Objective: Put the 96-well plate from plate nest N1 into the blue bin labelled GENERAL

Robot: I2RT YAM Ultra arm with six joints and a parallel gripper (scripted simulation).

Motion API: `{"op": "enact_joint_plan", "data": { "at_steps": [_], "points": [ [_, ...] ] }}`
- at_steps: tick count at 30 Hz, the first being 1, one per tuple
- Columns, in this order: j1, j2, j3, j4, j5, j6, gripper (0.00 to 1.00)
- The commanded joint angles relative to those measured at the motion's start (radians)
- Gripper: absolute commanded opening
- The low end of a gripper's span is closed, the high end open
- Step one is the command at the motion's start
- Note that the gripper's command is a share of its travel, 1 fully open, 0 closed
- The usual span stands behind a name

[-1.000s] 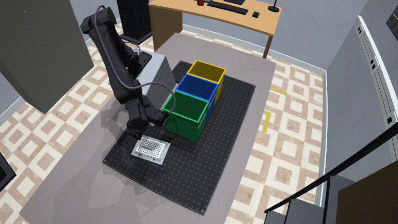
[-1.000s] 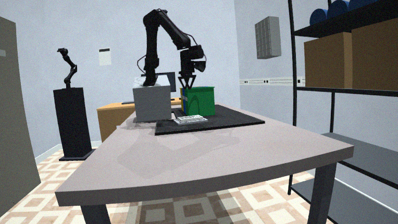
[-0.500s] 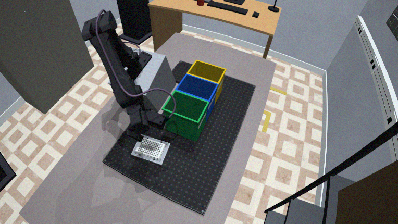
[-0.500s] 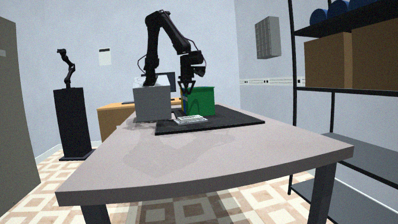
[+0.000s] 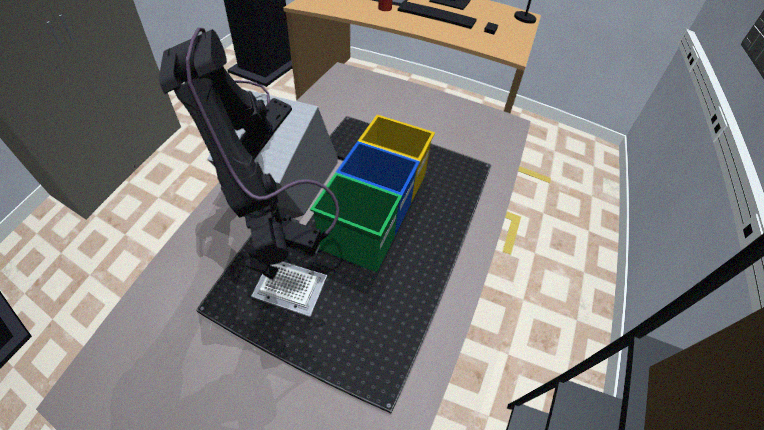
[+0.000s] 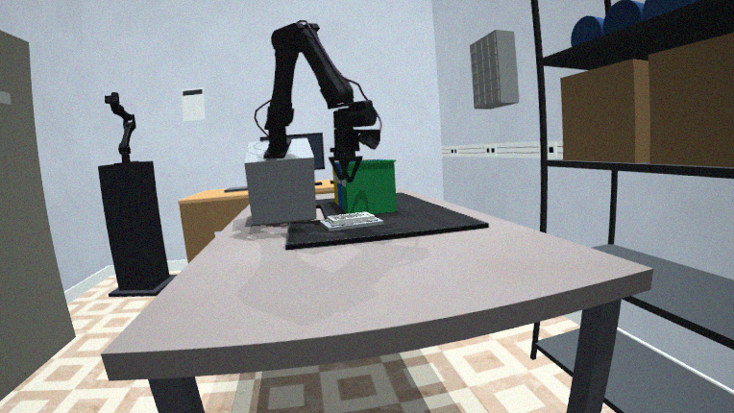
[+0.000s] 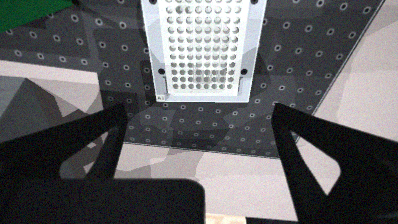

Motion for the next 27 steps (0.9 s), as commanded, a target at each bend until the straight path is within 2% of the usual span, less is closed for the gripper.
{"op": "enact_joint_plan", "data": {
  "at_steps": [1, 4, 17, 27],
  "points": [
    [-0.002, 0.021, 0.011, 0.020, -0.025, -0.017, 1.00],
    [-0.003, 0.016, -0.007, 0.044, -0.025, -0.013, 1.00],
    [-0.019, 0.086, -0.032, 0.163, -0.027, -0.025, 1.00],
    [-0.028, 0.141, 0.008, 0.189, -0.031, -0.038, 1.00]
  ]
}}
